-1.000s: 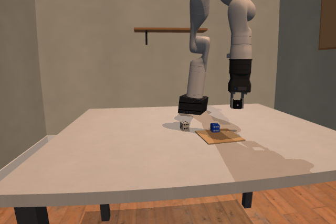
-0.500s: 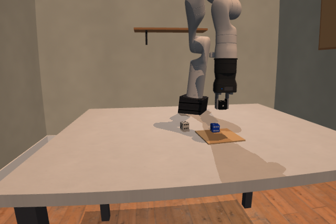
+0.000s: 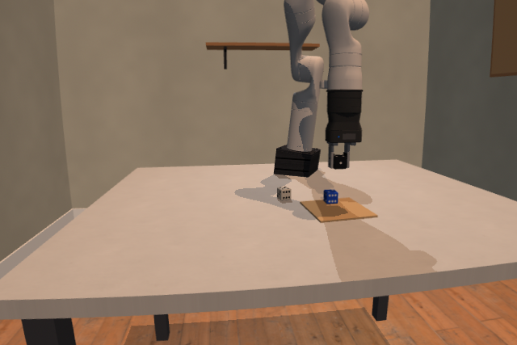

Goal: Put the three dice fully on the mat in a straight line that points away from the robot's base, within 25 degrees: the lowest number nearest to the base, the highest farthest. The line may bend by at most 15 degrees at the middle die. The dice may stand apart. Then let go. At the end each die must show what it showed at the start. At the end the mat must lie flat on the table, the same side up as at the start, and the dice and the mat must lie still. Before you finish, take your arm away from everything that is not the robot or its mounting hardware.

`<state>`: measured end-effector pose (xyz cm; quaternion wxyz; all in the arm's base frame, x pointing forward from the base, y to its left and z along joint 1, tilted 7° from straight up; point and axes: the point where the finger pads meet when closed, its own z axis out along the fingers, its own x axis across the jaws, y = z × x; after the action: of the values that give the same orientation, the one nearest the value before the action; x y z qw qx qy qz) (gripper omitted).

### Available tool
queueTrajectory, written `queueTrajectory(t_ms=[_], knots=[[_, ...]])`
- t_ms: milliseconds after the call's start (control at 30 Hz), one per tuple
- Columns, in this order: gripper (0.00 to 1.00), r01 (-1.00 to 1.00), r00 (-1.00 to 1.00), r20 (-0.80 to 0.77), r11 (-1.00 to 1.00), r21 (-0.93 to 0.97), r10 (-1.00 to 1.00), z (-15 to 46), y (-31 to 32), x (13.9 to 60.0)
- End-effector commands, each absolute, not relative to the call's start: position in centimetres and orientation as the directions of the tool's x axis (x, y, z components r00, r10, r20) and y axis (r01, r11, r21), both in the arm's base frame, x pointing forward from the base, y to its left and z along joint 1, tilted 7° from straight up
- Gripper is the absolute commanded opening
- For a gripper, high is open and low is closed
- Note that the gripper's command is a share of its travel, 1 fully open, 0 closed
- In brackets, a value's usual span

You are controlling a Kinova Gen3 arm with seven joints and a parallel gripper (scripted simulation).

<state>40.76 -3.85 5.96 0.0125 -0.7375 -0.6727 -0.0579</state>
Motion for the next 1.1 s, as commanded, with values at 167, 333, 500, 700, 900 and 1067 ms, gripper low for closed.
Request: queueTrajectory(t_ms=[167, 333, 500, 700, 900, 1067], knots=[[0.57, 0.994, 0.085, 0.102, -0.091, 0.06, 0.991, 5.6, -3.8, 40.8], [0.57, 0.994, 0.084, 0.102, -0.09, 0.059, 0.991, 4.4, -3.7, 41.0], [0.57, 0.994, 0.084, 0.102, -0.09, 0.059, 0.991, 3.2, -3.6, 41.1], [0.57, 0.994, 0.084, 0.102, -0.09, 0.059, 0.991, 0.4, -3.4, 41.3], [0.57, 0.994, 0.084, 0.102, -0.09, 0.059, 0.991, -2.1, -3.2, 41.5], [0.57, 0.994, 0.084, 0.102, -0.09, 0.059, 0.991, -2.9, -3.2, 41.6]])
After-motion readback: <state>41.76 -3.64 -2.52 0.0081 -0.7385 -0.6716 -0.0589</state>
